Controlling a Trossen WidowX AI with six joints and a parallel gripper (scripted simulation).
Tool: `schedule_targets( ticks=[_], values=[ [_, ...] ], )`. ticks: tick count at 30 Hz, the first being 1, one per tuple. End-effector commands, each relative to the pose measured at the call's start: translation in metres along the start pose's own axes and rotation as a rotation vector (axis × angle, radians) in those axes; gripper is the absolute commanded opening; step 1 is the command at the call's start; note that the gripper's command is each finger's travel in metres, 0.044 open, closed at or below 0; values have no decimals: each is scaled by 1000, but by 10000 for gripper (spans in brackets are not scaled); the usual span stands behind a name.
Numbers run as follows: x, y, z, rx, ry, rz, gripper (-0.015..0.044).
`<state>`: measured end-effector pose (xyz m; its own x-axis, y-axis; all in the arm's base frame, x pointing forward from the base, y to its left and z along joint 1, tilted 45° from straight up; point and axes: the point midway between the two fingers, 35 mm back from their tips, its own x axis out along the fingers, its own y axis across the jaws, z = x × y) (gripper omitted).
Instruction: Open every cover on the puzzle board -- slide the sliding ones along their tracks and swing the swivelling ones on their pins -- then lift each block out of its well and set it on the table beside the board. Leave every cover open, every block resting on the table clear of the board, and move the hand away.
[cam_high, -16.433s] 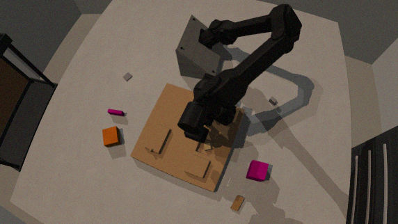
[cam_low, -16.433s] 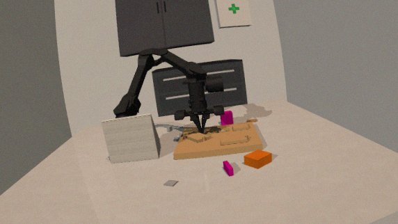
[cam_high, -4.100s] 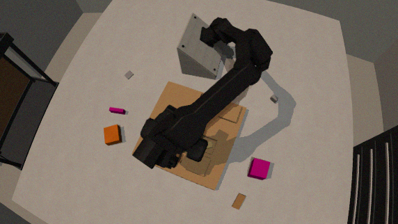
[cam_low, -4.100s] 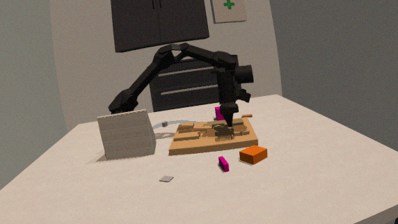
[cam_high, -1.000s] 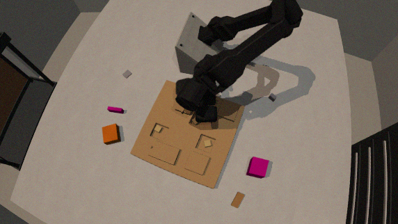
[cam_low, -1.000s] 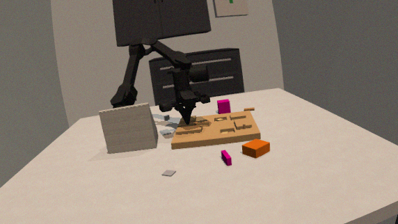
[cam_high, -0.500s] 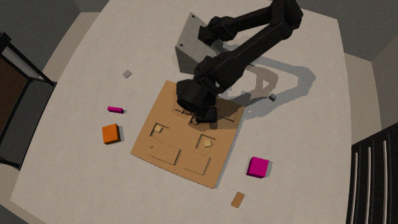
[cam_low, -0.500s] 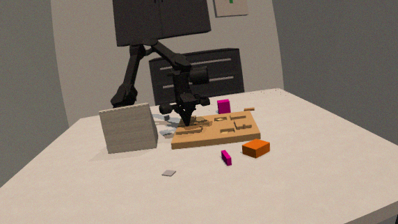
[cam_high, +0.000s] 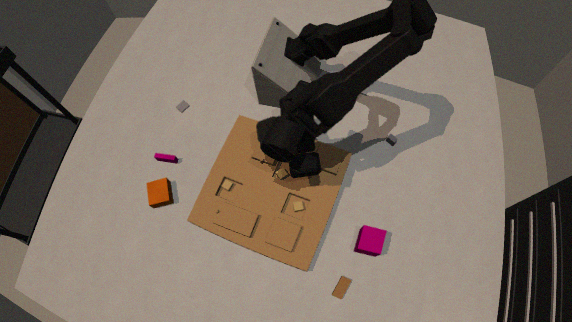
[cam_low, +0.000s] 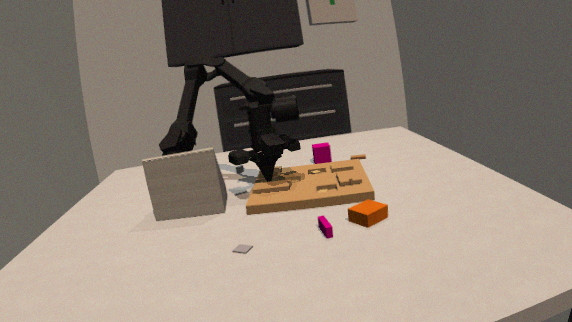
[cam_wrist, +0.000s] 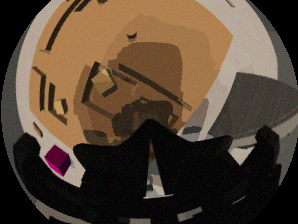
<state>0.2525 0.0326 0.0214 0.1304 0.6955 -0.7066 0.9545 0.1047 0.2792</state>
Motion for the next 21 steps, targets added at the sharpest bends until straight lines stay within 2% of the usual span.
schedule_targets(
  ticks=[1,13,21],
  values=[
    [2,-1,-2,-291,8,-1,0],
    [2,-1,-3,-1420,8,3,0],
    [2,0,-3,-1482,8,4,0]
  ],
)
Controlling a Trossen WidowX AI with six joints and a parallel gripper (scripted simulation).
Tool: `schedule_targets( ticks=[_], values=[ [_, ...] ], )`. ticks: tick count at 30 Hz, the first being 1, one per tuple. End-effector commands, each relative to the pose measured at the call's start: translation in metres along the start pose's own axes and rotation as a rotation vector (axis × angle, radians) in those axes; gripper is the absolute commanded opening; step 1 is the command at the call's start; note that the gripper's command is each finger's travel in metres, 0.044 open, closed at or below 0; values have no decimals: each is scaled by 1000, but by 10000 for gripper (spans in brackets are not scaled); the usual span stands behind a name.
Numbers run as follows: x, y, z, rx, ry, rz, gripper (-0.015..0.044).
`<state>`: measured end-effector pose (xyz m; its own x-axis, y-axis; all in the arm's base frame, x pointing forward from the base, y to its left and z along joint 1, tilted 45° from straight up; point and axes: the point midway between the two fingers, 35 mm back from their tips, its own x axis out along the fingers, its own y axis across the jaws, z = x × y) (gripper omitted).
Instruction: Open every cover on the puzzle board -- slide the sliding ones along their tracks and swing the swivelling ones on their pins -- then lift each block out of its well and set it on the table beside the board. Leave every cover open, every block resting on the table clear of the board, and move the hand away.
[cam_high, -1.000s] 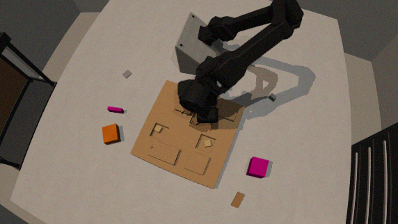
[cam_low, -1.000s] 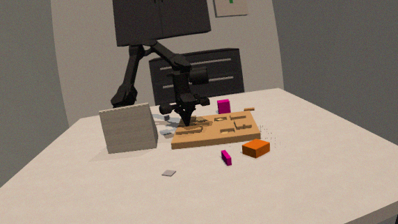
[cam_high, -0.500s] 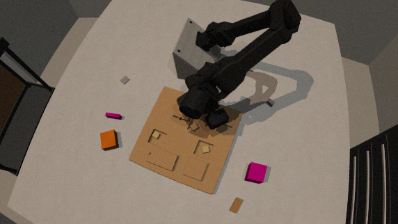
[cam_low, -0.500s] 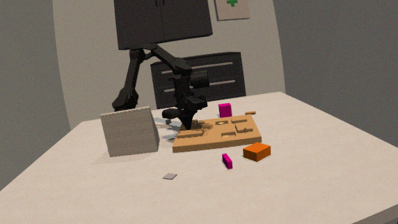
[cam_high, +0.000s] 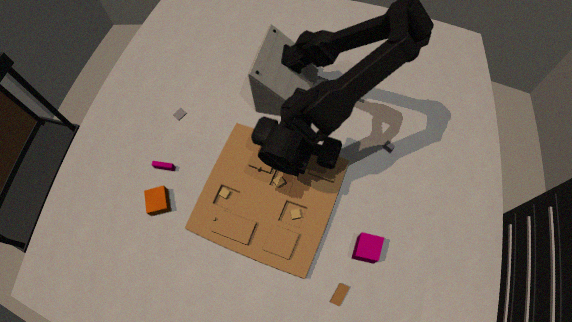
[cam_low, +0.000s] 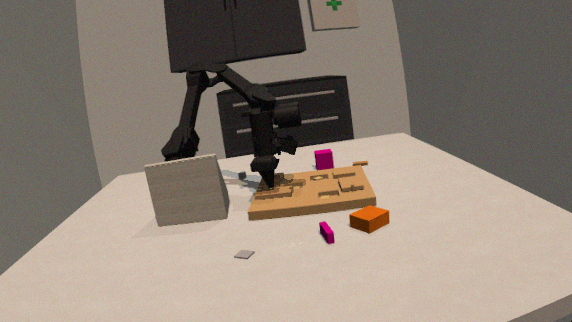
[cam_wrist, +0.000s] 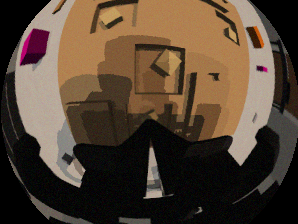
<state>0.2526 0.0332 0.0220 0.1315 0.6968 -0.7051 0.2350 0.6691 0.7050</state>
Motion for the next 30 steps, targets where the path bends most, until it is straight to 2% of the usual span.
schedule_targets(
  ticks=[1,19,23,30],
  values=[
    [2,2,-2,-425,6,4,0],
    [-4,1,0,-383,2,0,0],
    [-5,0,0,-163,3,0,0],
    [-10,-1,0,505,5,0,0]
  ],
)
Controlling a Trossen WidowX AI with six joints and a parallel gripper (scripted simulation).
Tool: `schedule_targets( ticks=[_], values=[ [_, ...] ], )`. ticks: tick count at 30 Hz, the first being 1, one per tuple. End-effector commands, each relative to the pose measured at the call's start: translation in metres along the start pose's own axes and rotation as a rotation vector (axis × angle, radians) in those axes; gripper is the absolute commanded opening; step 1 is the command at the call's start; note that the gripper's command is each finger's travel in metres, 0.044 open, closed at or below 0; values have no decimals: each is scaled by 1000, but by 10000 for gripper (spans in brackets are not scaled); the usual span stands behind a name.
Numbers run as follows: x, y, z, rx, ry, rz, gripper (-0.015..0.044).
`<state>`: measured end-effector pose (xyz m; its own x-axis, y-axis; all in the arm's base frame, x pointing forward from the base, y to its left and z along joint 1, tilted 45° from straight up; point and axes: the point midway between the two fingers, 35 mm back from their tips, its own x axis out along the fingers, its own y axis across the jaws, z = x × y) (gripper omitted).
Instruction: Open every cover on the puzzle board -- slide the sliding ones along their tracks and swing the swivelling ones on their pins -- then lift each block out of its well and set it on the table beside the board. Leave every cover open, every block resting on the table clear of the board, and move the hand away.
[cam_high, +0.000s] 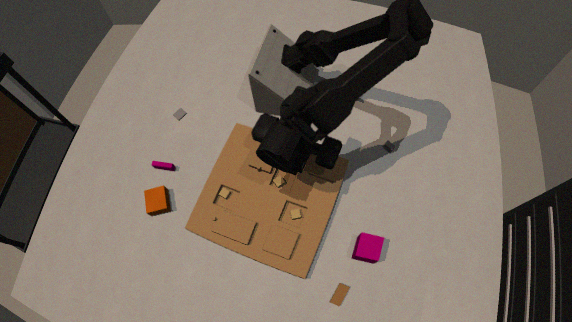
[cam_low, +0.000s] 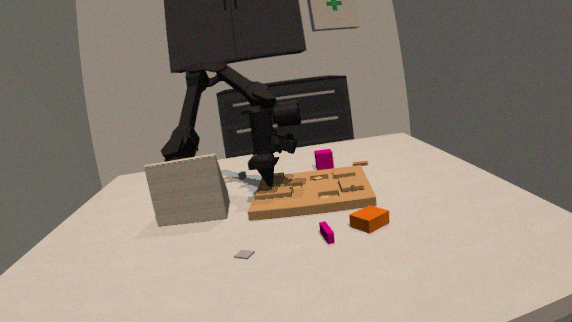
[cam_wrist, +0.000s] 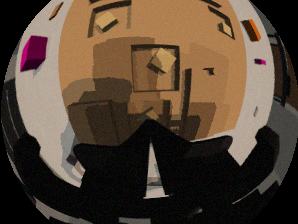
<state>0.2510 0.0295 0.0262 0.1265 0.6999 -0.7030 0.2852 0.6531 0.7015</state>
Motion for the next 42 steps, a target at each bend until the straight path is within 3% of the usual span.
schedule_targets(
  ticks=[1,6,27,42],
  values=[
    [0,0,0,6,0,0,26],
    [-10,-1,1,170,-1,-2,144],
    [-56,-2,2,962,-1,-2,144],
    [-47,-2,2,987,-1,-3,144]
  ],
)
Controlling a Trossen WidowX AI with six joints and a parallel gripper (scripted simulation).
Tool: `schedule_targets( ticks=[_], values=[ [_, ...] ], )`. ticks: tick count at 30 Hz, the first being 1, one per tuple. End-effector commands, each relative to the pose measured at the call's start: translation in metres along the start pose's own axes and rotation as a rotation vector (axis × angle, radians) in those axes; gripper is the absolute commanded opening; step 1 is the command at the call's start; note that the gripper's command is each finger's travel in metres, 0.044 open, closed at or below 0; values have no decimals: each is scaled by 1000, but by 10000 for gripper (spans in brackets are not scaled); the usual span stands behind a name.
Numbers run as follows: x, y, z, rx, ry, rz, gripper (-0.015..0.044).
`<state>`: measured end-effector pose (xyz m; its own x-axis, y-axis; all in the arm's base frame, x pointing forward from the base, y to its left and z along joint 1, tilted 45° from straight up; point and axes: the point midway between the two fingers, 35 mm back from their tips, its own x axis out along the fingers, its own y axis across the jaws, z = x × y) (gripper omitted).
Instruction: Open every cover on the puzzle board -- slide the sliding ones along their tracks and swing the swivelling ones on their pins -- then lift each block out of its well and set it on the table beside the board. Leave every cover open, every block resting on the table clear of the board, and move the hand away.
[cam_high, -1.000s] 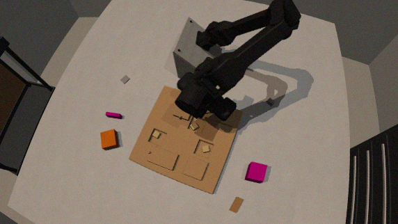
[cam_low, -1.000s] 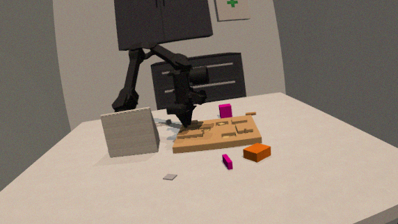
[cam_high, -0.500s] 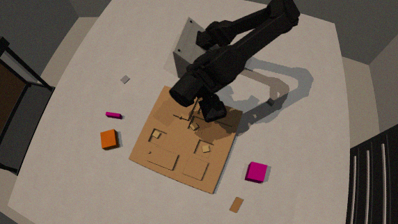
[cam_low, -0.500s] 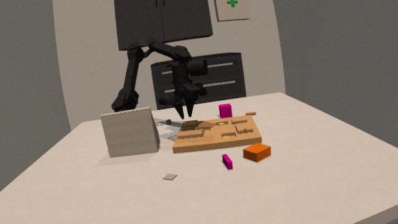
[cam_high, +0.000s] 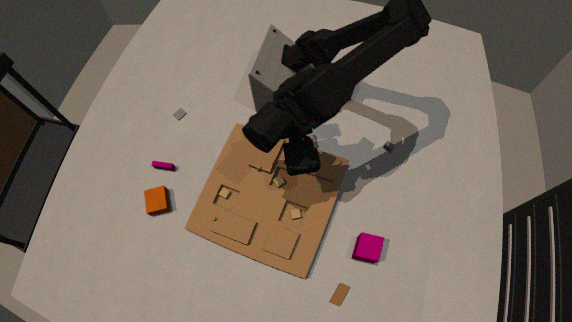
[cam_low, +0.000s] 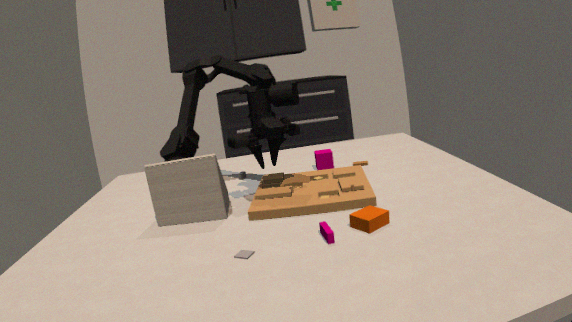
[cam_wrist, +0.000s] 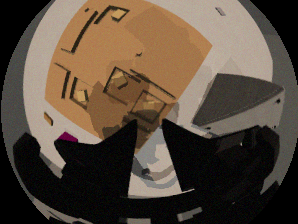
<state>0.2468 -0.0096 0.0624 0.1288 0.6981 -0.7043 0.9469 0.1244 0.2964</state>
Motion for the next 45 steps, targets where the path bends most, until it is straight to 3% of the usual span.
schedule_targets(
  ticks=[1,10,45],
  values=[
    [9,-1,0,10,1,-3,144],
    [30,-2,0,10,2,-2,144],
    [37,-2,-1,10,2,-2,144]
  ],
)
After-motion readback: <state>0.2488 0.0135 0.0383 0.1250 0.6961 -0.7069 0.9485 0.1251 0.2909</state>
